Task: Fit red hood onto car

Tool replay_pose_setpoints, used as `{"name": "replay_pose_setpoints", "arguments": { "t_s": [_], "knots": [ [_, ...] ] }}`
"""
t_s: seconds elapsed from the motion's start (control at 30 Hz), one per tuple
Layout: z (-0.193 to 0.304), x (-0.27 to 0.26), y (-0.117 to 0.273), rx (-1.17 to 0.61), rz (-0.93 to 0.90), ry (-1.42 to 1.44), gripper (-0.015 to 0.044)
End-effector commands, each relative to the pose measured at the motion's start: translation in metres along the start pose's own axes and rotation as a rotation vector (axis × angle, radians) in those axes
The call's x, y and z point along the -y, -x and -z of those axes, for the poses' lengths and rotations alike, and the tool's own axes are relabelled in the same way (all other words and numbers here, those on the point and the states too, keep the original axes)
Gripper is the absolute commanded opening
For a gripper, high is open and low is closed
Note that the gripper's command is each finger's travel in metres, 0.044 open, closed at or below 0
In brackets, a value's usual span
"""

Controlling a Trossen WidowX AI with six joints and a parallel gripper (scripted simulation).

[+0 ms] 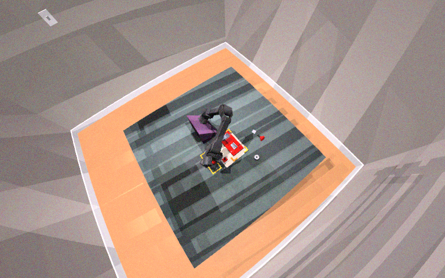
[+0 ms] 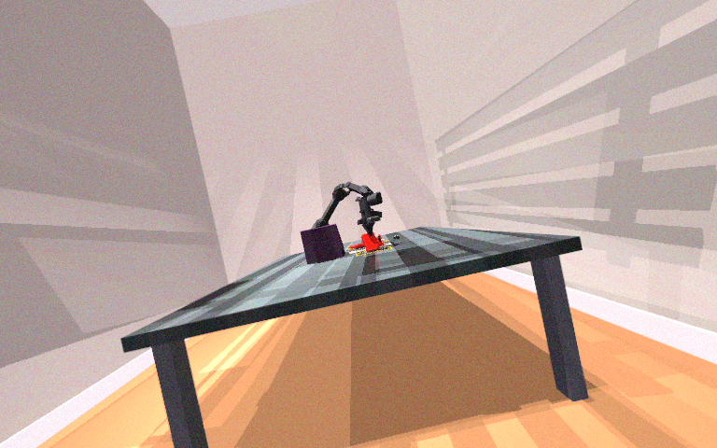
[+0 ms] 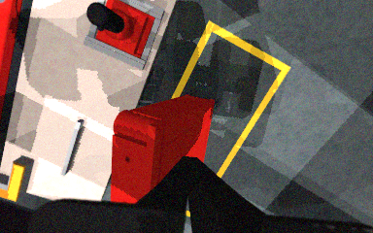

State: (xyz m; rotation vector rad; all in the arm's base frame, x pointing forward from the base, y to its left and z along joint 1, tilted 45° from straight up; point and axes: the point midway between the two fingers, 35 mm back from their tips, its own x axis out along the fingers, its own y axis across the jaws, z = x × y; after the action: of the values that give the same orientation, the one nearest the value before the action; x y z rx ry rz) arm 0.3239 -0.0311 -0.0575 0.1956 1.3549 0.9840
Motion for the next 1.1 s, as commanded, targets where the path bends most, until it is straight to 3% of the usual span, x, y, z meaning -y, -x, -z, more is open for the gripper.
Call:
{"name": "replay_pose_setpoints", "arguments": {
  "t_s": [0.0, 0.13, 0.4, 1.07],
  "knots": [
    [0.000, -0.004, 0.000, 0.005, -0.001, -0.003, 0.0000],
    [-0.001, -0.003, 0.011, 0.005, 0.000, -0.003, 0.0000],
    [0.001, -0.001, 0.079, 0.003, 0.000, -0.003, 0.0000],
    [0.001, 0.000, 0.075, 0.012, 0.000, -0.011, 0.0000]
  ]
}}
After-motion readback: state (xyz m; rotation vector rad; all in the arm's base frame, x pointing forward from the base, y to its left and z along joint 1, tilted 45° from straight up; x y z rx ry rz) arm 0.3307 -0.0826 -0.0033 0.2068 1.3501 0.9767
